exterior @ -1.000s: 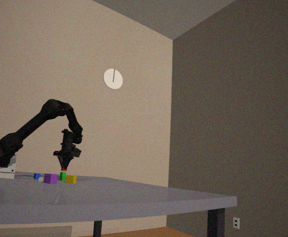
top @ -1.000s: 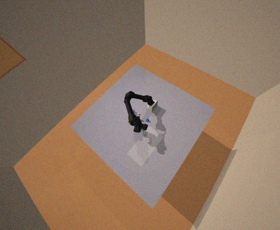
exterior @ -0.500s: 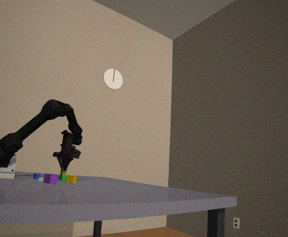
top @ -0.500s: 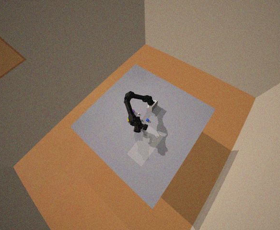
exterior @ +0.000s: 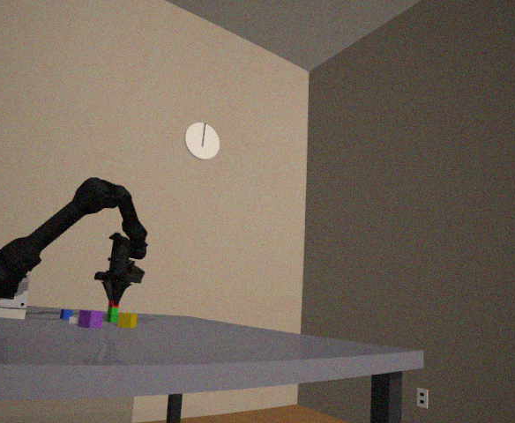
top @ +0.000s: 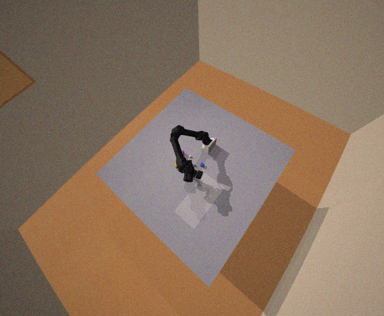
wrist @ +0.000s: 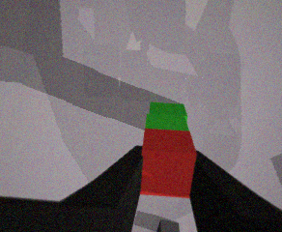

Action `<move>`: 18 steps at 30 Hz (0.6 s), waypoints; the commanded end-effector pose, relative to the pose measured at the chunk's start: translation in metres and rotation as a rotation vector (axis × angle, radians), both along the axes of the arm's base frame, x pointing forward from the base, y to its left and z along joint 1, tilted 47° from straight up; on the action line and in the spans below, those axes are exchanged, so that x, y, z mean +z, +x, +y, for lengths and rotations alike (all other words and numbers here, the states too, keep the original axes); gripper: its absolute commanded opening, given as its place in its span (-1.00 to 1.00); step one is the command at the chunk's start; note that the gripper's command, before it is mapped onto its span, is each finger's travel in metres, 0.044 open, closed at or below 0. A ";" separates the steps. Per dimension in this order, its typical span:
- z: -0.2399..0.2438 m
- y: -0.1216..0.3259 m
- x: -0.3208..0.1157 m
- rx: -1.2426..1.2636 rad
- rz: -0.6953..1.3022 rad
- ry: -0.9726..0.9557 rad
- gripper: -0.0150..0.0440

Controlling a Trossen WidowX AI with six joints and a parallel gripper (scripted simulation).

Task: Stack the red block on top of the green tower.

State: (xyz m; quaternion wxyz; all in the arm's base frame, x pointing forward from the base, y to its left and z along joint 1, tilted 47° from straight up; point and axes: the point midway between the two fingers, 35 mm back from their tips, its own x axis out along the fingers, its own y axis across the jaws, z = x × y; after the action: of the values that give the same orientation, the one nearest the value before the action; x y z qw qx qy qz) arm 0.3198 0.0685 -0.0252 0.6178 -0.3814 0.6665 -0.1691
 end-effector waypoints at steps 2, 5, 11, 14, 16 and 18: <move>0.000 0.000 0.000 0.000 0.000 0.000 -0.40; 0.000 0.000 0.000 0.000 0.000 0.000 -0.14; 0.000 0.000 0.000 0.000 0.000 0.000 0.40; 0.000 0.000 0.000 0.000 0.000 0.000 0.67; 0.000 0.000 0.000 0.000 0.000 0.000 0.84; 0.000 0.000 0.000 0.000 0.000 0.000 1.00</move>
State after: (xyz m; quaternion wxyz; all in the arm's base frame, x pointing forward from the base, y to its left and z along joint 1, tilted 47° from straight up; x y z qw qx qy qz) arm 0.3197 0.0688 -0.0252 0.6179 -0.3814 0.6665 -0.1687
